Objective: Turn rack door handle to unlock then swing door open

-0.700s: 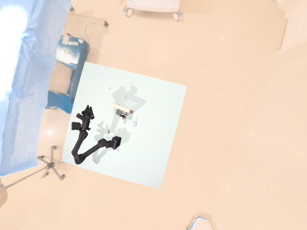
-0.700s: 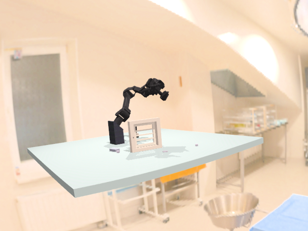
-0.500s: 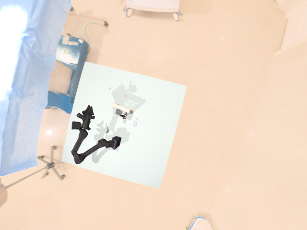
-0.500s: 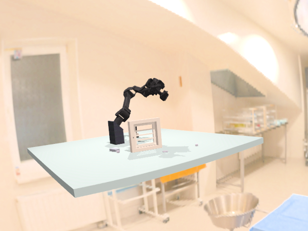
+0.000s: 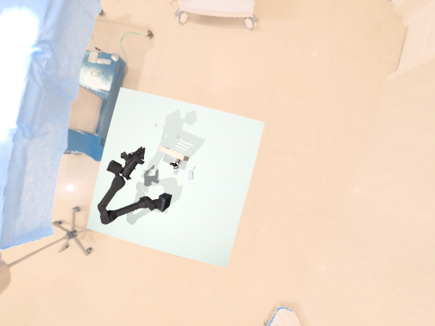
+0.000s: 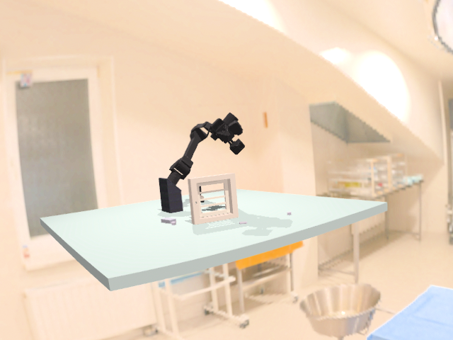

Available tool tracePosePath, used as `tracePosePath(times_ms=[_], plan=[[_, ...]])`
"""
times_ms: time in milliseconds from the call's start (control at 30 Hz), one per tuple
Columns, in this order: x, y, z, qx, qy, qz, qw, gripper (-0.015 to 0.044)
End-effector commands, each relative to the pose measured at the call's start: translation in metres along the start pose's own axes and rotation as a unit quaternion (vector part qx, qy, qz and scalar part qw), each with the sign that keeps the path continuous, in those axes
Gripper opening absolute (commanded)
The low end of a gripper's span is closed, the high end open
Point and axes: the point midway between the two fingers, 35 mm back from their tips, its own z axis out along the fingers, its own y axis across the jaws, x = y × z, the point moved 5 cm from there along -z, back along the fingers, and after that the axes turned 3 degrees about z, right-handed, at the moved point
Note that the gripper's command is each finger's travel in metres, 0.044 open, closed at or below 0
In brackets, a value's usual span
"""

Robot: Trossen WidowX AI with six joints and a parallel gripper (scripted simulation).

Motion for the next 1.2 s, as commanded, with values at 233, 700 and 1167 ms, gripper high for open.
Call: tracePosePath(times_ms=[233,700,1167], plan=[[0.033,-0.021,0.032,-0.024,0.138,-0.022,0.990,0.0297],[0.074,-0.043,0.055,-0.074,0.288,0.006,0.955,0.0297],[0.114,-0.064,0.066,-0.141,0.424,0.080,0.891,0.0297]])
